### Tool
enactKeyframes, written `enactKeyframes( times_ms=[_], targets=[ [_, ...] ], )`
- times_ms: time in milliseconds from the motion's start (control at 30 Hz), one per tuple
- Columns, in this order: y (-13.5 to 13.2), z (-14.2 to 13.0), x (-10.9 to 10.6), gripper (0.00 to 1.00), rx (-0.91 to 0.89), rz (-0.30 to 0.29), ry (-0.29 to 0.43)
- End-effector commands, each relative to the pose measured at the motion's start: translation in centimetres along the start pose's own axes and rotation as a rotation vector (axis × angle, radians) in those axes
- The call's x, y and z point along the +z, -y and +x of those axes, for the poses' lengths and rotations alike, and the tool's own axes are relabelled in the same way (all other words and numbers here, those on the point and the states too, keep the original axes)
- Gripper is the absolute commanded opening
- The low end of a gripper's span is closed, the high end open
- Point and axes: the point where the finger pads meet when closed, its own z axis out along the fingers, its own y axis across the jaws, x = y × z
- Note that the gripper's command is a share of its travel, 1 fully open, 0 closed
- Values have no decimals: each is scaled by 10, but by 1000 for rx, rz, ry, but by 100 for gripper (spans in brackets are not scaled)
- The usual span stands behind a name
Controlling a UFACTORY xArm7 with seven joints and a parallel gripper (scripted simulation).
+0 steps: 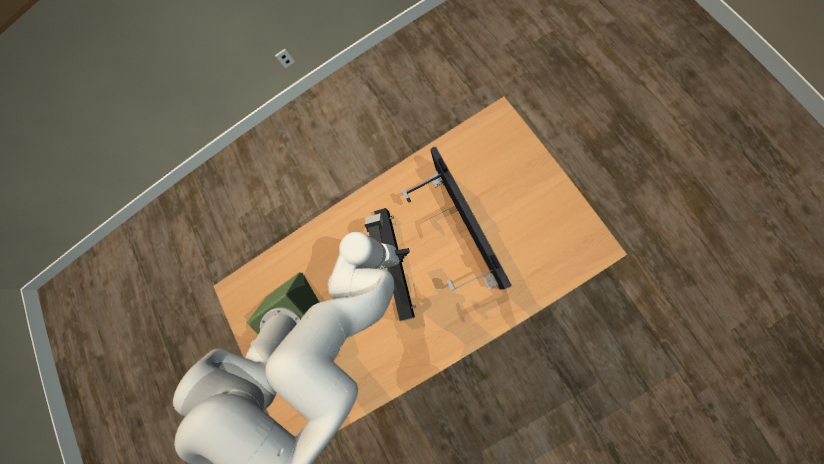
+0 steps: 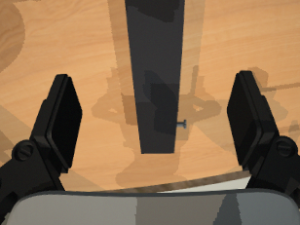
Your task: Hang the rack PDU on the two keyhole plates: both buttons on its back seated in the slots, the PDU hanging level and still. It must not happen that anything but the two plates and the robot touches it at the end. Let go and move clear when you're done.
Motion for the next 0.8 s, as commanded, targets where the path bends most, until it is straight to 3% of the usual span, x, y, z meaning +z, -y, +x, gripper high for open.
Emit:
enactKeyframes(
  times_ms=[0,467,767],
  targets=[
    [-2,2,7,97,0,-5,-3],
    [-2,2,14,97,0,-5,-3],
    [-2,2,55,97,0,-5,-3]
  ],
)
